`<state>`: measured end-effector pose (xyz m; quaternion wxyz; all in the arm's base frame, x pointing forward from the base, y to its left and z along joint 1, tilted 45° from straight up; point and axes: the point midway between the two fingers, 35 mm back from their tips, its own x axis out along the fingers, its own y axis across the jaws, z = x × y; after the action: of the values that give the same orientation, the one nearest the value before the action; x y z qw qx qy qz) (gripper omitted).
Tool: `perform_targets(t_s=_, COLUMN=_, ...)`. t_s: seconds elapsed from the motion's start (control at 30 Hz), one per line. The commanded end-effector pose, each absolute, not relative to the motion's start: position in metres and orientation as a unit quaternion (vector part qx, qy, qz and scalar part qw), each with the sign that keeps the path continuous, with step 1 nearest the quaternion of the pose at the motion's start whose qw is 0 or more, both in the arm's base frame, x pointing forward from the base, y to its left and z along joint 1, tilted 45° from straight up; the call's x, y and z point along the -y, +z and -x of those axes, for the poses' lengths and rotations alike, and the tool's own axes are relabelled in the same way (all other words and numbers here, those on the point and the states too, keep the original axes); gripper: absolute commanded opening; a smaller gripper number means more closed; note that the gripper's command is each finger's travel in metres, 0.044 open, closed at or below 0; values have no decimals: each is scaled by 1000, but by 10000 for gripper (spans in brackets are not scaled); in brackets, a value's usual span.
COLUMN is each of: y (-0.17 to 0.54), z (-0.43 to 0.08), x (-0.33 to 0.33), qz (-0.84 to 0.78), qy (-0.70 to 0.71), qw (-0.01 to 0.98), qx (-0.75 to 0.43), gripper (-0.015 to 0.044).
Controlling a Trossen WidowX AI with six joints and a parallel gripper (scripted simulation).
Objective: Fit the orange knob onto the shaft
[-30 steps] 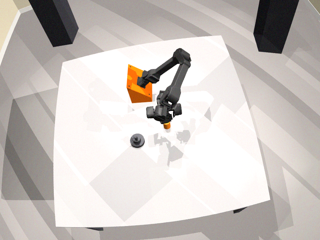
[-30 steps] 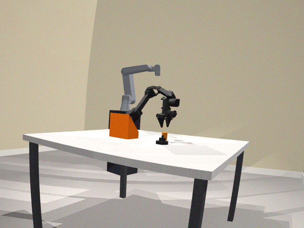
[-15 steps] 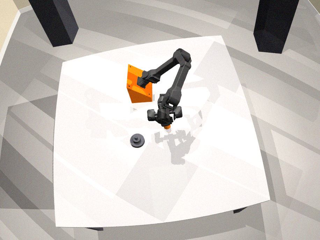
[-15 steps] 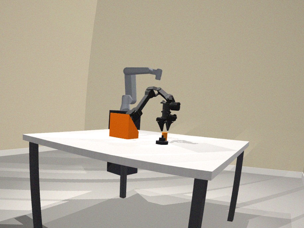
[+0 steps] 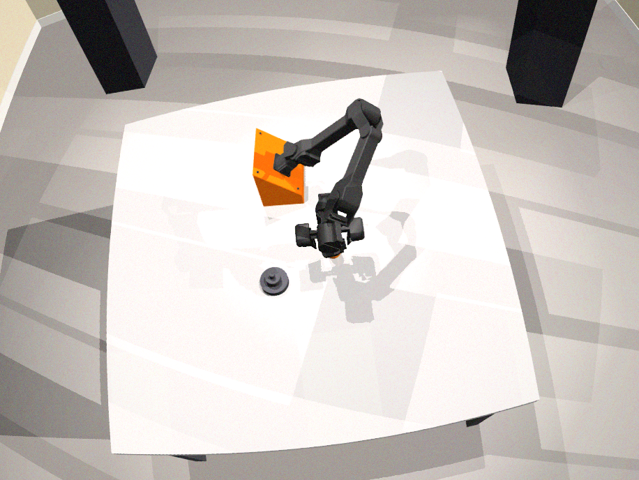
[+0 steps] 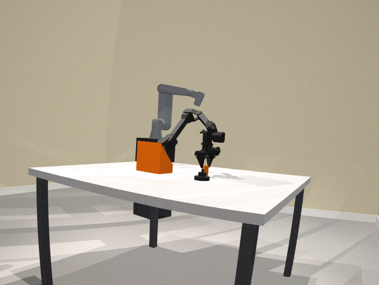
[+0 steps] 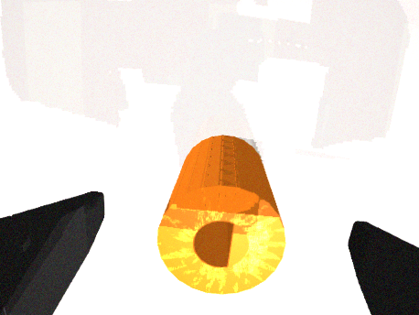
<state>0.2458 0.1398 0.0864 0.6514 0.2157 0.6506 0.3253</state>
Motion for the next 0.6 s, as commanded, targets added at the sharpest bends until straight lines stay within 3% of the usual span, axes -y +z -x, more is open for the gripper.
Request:
perform_targets(t_s=0.0, y=81, z=-245, x=-145, qz=-217, qy=325, qw=650, qx=-651, gripper=440)
perform_targets(t_s=0.57, y=63, z=-242, x=-165, qz=-219, qy=326, qw=650, qx=-651, gripper=440)
